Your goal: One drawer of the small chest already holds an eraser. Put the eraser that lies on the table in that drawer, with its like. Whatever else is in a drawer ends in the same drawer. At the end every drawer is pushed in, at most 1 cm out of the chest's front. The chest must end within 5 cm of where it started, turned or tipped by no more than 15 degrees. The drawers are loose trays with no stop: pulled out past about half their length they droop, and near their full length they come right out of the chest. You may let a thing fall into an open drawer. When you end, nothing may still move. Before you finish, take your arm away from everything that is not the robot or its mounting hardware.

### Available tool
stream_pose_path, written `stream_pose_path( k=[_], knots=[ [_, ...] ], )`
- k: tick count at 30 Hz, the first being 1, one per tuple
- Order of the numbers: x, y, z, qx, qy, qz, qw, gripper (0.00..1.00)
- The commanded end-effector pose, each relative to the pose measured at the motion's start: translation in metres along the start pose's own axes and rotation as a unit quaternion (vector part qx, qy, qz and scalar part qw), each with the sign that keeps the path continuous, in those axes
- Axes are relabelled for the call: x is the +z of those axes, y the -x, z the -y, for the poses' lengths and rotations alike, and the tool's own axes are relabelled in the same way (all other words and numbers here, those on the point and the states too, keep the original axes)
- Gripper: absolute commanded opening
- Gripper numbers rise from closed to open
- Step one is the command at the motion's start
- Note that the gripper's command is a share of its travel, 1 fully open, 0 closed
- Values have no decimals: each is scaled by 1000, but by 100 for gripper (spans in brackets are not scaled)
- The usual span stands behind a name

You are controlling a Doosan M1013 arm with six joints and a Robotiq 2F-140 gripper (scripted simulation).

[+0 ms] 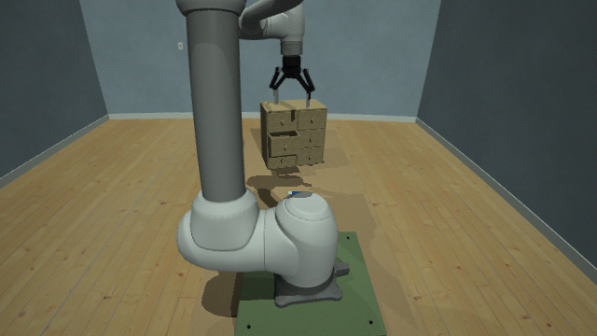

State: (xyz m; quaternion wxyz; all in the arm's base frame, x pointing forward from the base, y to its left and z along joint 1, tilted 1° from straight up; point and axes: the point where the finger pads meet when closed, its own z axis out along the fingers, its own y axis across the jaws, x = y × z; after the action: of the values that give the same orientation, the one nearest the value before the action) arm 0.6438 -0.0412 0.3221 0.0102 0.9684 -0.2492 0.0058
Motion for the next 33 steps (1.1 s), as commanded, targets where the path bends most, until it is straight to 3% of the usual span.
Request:
stream_pose_path(
  k=[1,15,25,27,33],
  knots=[
    [4,-3,2,60,4,-1,998,100],
    [15,-12,10,227,12,-2,974,100],
    [25,-20,16,372,19,-3,928,100],
    [25,-20,16,372,19,-3,928,100],
    [32,-25,20,456,23,-3,889,100]
  ],
)
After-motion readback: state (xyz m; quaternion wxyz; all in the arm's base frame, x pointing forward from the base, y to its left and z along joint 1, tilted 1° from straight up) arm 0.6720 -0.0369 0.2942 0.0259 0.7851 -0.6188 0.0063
